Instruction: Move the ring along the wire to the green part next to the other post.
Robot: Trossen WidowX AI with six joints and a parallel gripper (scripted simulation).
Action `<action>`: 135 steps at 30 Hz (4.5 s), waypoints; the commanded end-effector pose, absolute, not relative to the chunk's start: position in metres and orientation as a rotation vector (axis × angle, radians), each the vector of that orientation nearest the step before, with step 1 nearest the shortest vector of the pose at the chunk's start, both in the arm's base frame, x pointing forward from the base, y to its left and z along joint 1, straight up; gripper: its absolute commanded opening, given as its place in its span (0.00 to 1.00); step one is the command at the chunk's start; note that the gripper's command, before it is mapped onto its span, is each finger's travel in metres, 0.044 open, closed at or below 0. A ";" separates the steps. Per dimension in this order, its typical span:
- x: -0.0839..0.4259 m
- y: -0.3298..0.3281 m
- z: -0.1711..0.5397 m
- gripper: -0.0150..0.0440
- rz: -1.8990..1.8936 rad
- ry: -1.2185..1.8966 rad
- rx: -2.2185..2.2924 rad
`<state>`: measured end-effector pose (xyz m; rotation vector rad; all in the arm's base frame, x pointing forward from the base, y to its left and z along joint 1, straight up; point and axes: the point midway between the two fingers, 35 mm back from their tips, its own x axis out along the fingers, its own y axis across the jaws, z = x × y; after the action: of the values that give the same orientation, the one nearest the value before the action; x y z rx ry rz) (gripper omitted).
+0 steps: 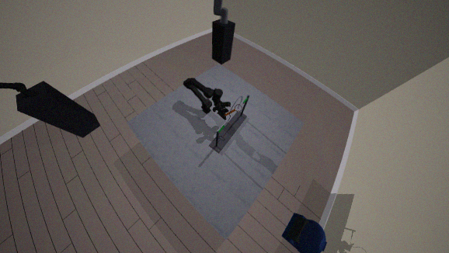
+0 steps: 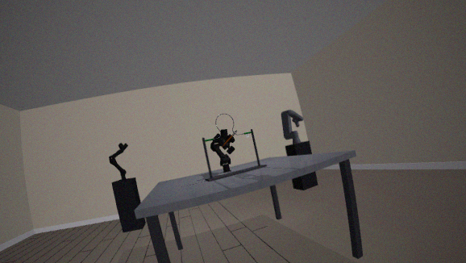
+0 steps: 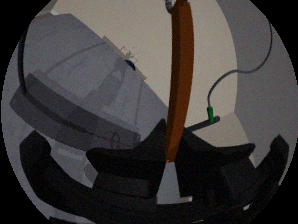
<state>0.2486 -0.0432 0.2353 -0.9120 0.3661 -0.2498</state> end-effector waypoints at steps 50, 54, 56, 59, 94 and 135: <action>0.244 0.088 0.174 0.00 -0.018 0.420 -0.056; 0.244 0.092 0.174 0.00 -0.017 0.421 -0.049; 0.244 0.095 0.174 0.00 -0.016 0.421 -0.046; 0.243 0.098 0.174 0.00 -0.015 0.421 -0.043; 0.239 0.134 0.174 0.00 -0.014 0.418 -0.039; 0.239 0.139 0.157 0.04 -0.009 0.419 -0.041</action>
<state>0.2390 0.1386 0.1570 -0.0406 0.4190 -0.0092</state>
